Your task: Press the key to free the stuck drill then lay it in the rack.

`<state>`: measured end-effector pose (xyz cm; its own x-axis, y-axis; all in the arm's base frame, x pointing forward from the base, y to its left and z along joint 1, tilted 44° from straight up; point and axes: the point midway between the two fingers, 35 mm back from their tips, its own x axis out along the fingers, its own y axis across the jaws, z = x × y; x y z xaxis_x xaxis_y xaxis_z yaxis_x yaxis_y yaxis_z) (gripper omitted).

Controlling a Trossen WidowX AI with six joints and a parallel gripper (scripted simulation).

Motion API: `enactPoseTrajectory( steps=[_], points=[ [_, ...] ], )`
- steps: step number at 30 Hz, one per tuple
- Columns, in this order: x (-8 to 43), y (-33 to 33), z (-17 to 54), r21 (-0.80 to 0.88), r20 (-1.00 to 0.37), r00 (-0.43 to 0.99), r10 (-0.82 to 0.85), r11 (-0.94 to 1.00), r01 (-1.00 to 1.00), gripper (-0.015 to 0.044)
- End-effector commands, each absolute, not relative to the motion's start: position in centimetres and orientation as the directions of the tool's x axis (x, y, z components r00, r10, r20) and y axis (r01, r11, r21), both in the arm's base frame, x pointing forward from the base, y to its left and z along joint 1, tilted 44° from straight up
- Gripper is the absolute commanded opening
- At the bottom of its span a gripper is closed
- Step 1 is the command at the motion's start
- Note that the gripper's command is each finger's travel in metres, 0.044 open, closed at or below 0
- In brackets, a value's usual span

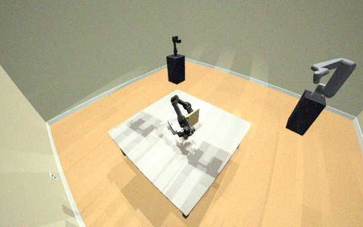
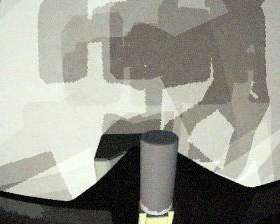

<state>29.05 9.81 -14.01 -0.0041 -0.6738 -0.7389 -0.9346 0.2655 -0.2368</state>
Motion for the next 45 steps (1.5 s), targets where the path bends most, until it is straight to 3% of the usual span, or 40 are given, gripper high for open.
enactPoseTrajectory(
  steps=[1, 45],
  points=[
    [28.2, 10.0, -14.3, -0.234, -0.738, -0.009, -0.675, 0.268, -0.935, 0.0],
    [27.7, 7.1, -17.7, -0.235, -0.737, -0.009, -0.676, 0.267, -0.935, 0.0]
  ],
)
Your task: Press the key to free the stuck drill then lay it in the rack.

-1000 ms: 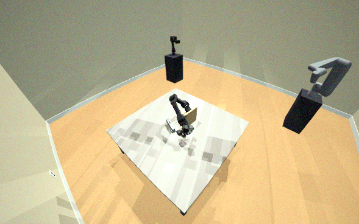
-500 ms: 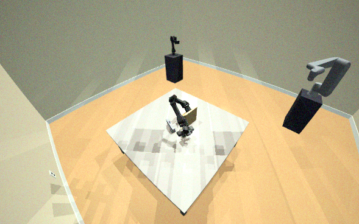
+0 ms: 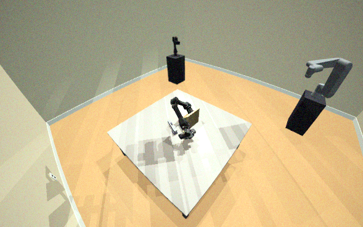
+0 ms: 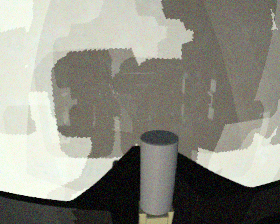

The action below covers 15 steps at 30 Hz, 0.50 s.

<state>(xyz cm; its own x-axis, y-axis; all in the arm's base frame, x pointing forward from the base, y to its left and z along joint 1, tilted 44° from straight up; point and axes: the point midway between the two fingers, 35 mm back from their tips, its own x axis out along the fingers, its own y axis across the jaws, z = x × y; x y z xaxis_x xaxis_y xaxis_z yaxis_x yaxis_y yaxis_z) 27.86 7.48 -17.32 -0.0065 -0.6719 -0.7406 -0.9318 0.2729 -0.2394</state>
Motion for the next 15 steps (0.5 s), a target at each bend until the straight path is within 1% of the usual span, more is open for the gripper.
enactPoseTrajectory(
  steps=[1, 15],
  points=[
    [27.74, 7.03, -17.76, -0.235, -0.736, -0.009, -0.676, 0.267, -0.935, 0.0],
    [27.61, 6.31, -18.56, -0.235, -0.736, -0.009, -0.677, 0.267, -0.935, 0.0]
  ],
)
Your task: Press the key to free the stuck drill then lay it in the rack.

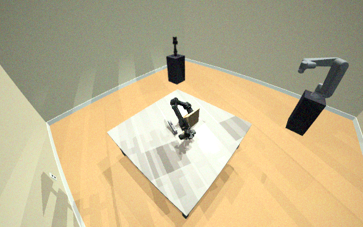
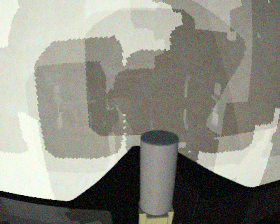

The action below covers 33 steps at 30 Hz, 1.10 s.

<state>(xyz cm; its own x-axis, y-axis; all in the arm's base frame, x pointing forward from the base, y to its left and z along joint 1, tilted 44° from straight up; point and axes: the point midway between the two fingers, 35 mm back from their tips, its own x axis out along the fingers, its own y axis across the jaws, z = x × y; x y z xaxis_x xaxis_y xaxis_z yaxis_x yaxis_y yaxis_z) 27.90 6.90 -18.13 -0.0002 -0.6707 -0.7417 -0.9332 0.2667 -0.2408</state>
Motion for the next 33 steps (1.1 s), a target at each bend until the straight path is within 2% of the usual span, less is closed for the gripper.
enactPoseTrajectory(
  steps=[1, 33],
  points=[
    [27.6, 6.3, -18.57, -0.235, -0.736, -0.009, -0.677, 0.267, -0.935, 0.0],
    [27.44, 6.04, -18.55, -0.235, -0.736, -0.009, -0.677, 0.267, -0.935, 0.0]
  ],
)
